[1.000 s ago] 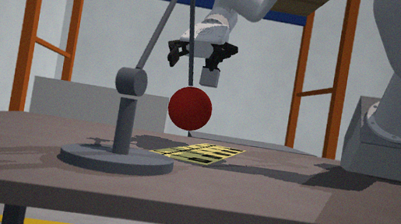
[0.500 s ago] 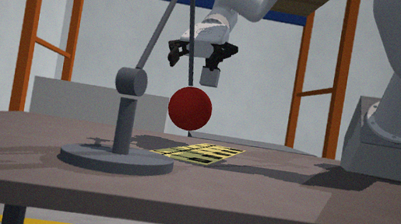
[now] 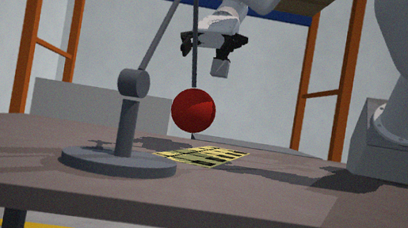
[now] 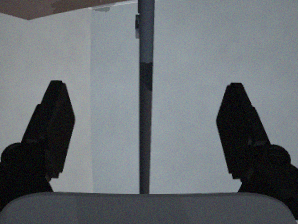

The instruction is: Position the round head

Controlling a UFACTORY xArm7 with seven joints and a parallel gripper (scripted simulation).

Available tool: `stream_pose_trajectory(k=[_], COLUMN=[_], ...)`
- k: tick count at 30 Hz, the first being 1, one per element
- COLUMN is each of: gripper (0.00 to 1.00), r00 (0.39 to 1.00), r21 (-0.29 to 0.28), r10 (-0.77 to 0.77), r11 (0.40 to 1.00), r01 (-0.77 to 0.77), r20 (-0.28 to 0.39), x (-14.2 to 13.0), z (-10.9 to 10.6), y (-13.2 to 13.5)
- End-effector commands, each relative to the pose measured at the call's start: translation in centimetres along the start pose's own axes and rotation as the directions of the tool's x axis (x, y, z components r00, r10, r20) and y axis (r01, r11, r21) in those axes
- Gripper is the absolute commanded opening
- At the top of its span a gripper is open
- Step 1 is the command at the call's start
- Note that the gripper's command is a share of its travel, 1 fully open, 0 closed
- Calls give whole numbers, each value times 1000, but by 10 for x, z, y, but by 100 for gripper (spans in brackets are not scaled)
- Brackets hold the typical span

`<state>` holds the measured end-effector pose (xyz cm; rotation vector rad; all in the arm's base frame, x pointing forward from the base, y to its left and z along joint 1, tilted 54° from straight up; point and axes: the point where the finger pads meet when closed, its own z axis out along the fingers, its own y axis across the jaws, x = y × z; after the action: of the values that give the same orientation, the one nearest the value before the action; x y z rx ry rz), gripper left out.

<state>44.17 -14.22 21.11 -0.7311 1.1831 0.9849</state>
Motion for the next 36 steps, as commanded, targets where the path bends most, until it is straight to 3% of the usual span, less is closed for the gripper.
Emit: stream_pose_trajectory(k=[1,14,36], gripper=[100,100,100], r00=[1000,1000,1000], r21=[0,2,3], r10=[-4,-3,-3], r11=[1000,1000,1000], r01=[4,3,3], r20=[-1,-2,-3], x=[-1,-1,-1], z=[-18,-63,-76], y=[-1,0,-1])
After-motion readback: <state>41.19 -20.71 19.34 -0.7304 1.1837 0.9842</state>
